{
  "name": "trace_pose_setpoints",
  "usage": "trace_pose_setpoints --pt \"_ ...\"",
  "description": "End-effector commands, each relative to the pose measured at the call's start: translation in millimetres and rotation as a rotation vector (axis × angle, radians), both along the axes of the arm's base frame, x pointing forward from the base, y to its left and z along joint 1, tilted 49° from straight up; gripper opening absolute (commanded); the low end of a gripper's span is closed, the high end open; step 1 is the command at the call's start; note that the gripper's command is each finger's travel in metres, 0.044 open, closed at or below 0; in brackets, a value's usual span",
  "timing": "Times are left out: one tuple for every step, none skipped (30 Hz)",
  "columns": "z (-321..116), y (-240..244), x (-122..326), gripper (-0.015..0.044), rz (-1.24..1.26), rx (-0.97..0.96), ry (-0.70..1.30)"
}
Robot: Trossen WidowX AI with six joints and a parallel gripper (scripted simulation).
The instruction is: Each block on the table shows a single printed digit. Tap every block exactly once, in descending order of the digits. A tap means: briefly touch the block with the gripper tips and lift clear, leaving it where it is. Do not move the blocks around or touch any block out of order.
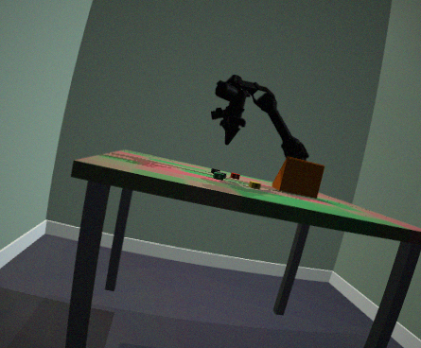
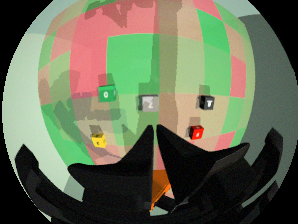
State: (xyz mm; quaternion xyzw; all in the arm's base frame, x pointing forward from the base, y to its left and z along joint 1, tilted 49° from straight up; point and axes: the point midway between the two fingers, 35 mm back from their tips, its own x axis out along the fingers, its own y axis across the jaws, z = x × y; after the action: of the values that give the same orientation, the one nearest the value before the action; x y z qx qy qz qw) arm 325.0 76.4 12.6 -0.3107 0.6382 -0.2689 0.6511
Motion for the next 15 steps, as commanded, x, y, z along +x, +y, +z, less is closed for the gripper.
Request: trace_pose_setpoints --pt "10.7 -7.7 -0.1 0.002 -0.021 -0.003 0.009" --pt "21.5 -16.4 1.6 0.002 -0.02 -0.001 0.009" --pt "35.2 -28.0 3.0 0.002 -0.02 0.0 0.01" --pt "49.0 -39.8 3.4 0.002 -0.019 0.0 0.01" --pt "62.5 -51.9 2.9 0.002 -0.019 -0.001 0.01" --pt "75.8 -64.1 1.5 0.002 -0.019 -0.003 0.01" --pt "88.8 -76.2 -0.9 0.002 -0.02 -0.006 0.01" --pt "98.8 -85.7 -3.5 0.002 -0.021 -0.008 0.01" --pt "104.7 -91.3 -5.3 0.002 -0.021 -0.01 0.01" --pt "106.6 -93.2 -5.9 0.002 -0.022 -0.011 0.01" --pt "106.6 -93.2 -5.9 0.002 -0.022 -0.011 0.01" --pt "106.6 -93.2 -5.9 0.002 -0.022 -0.011 0.01" --pt "106.6 -93.2 -5.9 0.002 -0.022 -0.011 0.01" --pt "106.6 -93.2 -5.9 0.002 -0.022 -0.011 0.01" --pt "106.6 -93.2 -5.9 0.002 -0.022 -0.011 0.01"
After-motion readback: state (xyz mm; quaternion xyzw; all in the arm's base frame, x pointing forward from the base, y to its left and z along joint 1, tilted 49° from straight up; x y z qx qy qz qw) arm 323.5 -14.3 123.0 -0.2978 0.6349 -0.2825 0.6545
